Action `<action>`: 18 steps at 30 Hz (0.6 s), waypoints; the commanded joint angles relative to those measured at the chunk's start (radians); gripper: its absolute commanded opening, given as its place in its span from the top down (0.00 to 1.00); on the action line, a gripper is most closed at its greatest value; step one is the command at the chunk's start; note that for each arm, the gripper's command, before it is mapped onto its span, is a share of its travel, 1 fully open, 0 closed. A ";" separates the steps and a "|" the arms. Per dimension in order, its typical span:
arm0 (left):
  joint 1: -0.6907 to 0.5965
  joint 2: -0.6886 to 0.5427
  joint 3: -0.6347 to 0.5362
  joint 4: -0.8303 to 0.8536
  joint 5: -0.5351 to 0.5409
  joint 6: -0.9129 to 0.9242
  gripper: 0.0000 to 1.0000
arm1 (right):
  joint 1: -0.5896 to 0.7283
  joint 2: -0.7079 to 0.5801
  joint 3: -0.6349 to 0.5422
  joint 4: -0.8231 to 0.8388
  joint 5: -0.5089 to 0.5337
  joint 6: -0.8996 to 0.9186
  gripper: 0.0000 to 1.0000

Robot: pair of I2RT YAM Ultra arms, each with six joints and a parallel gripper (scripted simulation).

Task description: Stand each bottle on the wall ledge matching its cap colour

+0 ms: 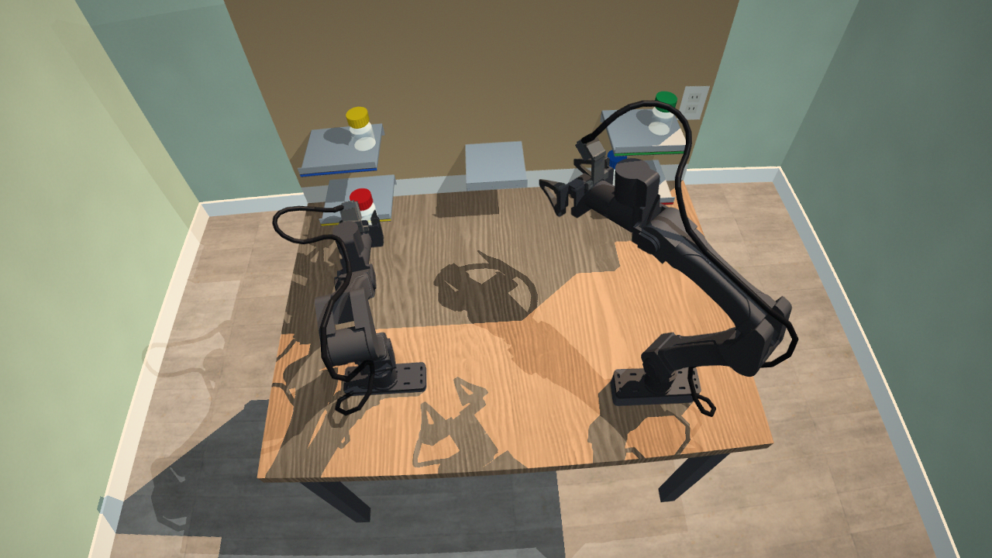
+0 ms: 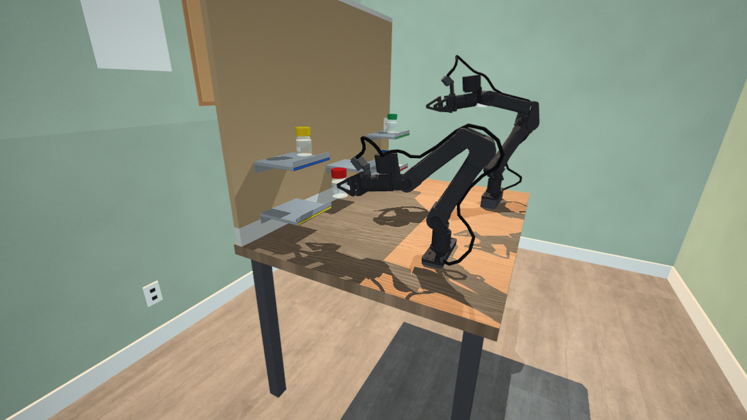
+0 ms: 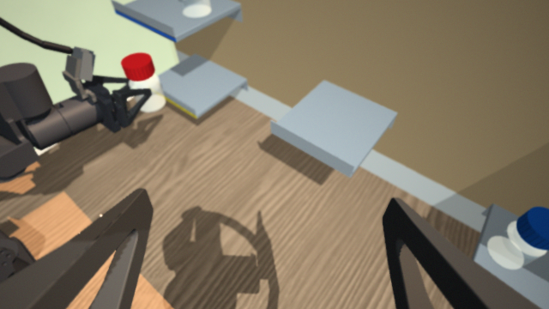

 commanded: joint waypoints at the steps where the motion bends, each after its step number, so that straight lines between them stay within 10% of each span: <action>1: -0.010 -0.038 0.009 -0.010 0.022 0.022 0.51 | -0.016 -0.046 -0.025 -0.064 -0.002 0.004 0.00; 5: -0.092 -0.070 0.038 -0.104 0.036 0.055 0.51 | -0.020 -0.059 -0.022 -0.050 -0.004 0.003 0.00; 18: -0.556 0.138 0.384 -0.253 -0.481 -0.092 0.51 | -0.020 -0.060 -0.021 -0.050 -0.005 0.003 0.00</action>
